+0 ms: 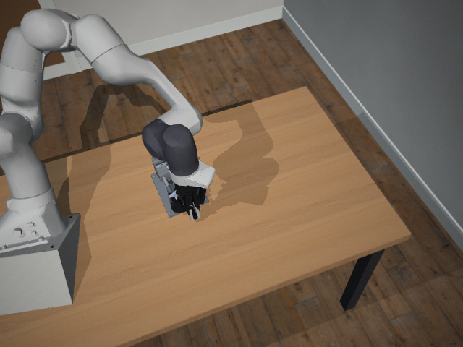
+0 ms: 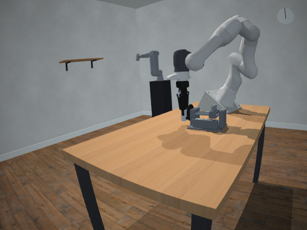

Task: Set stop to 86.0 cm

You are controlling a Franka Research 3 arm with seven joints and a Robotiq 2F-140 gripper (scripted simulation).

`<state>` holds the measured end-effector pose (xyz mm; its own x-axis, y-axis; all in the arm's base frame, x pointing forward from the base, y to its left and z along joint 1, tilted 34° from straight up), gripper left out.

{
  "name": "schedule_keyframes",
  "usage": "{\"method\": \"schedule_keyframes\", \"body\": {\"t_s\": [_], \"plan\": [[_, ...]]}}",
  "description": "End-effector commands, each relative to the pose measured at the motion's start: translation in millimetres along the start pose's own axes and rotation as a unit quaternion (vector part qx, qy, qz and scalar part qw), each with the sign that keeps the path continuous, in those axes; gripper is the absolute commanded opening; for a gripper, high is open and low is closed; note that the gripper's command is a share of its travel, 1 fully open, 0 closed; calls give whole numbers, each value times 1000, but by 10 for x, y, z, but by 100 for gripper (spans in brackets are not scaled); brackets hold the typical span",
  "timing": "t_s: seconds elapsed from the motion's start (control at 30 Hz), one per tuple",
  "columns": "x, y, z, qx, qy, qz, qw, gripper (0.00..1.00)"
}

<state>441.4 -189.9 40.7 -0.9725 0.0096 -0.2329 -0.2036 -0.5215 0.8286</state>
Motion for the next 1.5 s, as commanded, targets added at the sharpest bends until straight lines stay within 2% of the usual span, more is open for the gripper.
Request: {"method": "schedule_keyframes", "body": {"t_s": [0.0, 0.2, 0.57, 1.47], "plan": [[-86, 42, -6, 2, -4, 0, 1000, 4], [-135, 94, -12, 2, -4, 0, 1000, 4], [-209, 328, -21, 2, -4, 0, 1000, 4], [-56, 602, 0, 2, -4, 0, 1000, 4]]}}
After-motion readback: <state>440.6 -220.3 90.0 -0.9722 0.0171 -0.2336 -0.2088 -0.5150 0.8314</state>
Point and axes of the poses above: the point where the finger pads meet when closed, its own y axis back along the fingers, its own x axis across the jaws, z = x × y, the point moved 6 cm from there along y, back along the fingers, and after that the axes turned 7 degrees about y, right-handed, at the moved point
